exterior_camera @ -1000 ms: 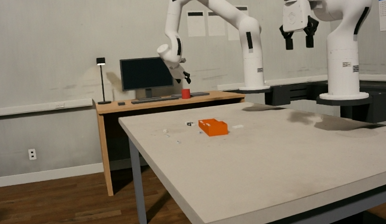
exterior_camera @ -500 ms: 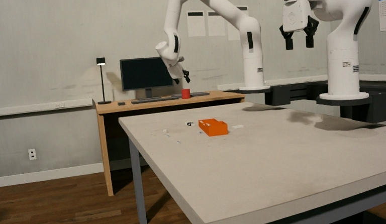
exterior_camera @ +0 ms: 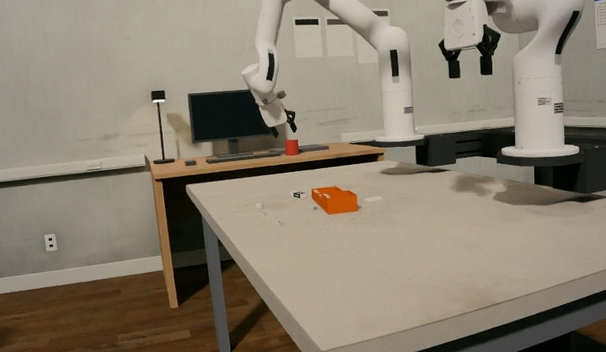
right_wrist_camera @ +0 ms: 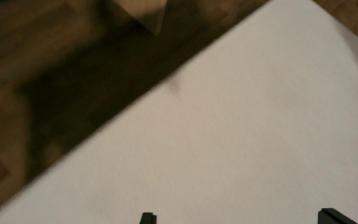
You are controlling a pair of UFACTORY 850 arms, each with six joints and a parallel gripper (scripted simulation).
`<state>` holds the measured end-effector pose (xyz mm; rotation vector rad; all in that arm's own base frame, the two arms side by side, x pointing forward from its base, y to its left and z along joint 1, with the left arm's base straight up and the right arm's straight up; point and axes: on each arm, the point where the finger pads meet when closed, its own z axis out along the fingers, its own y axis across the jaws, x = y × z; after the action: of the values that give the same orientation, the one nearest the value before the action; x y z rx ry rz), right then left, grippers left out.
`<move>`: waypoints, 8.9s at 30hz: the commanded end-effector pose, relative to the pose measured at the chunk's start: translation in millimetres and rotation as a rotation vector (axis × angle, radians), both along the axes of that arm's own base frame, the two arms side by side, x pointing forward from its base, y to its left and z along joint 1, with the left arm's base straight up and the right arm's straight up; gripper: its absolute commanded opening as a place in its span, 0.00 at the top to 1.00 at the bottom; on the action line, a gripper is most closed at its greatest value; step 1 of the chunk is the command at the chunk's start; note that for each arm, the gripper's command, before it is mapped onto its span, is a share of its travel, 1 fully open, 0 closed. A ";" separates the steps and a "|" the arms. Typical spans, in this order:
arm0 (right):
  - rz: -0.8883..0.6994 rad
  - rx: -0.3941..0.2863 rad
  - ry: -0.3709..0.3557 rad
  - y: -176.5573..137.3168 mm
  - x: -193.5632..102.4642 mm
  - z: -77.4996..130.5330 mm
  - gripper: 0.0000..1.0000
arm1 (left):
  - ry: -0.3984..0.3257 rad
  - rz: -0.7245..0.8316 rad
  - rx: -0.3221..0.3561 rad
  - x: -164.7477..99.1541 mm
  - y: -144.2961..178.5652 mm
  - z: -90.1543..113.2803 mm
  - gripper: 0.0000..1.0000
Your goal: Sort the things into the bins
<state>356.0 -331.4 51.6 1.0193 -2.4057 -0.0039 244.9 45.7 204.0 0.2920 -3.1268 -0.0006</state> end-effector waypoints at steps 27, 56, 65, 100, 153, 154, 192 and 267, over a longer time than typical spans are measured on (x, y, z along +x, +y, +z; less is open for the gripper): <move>0.281 0.361 -0.152 131.3 76.6 -13.9 0.00 | -0.001 0.000 0.000 0.7 0.1 0.5 0.00; 0.593 0.550 -0.360 240.6 146.5 -13.3 0.00 | -0.001 0.000 0.000 0.7 0.1 0.5 0.00; 0.686 0.574 -0.418 269.2 165.0 -11.2 0.00 | -0.001 0.000 0.000 0.7 0.1 0.5 0.00; 1.195 0.521 -0.624 393.2 234.4 6.2 0.00 | -0.001 0.000 0.000 0.7 0.1 0.5 0.00; 2.064 0.457 -0.184 577.8 146.2 20.7 0.00 | -0.001 0.000 0.000 0.7 0.1 0.5 0.00; 2.065 0.458 -0.179 581.3 141.7 20.6 0.00 | -0.001 0.000 0.000 0.7 0.1 0.5 0.00; 2.099 0.491 -0.133 590.2 130.4 20.8 0.00 | -0.001 0.000 0.000 0.7 0.1 0.5 0.00; 2.108 0.642 -0.061 615.6 30.5 58.9 0.00 | -0.001 0.000 0.000 0.7 0.1 0.5 0.00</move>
<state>385.9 283.7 109.5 3.1299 -0.2694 -0.0006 244.9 45.7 204.0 0.2920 -3.1268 -0.0006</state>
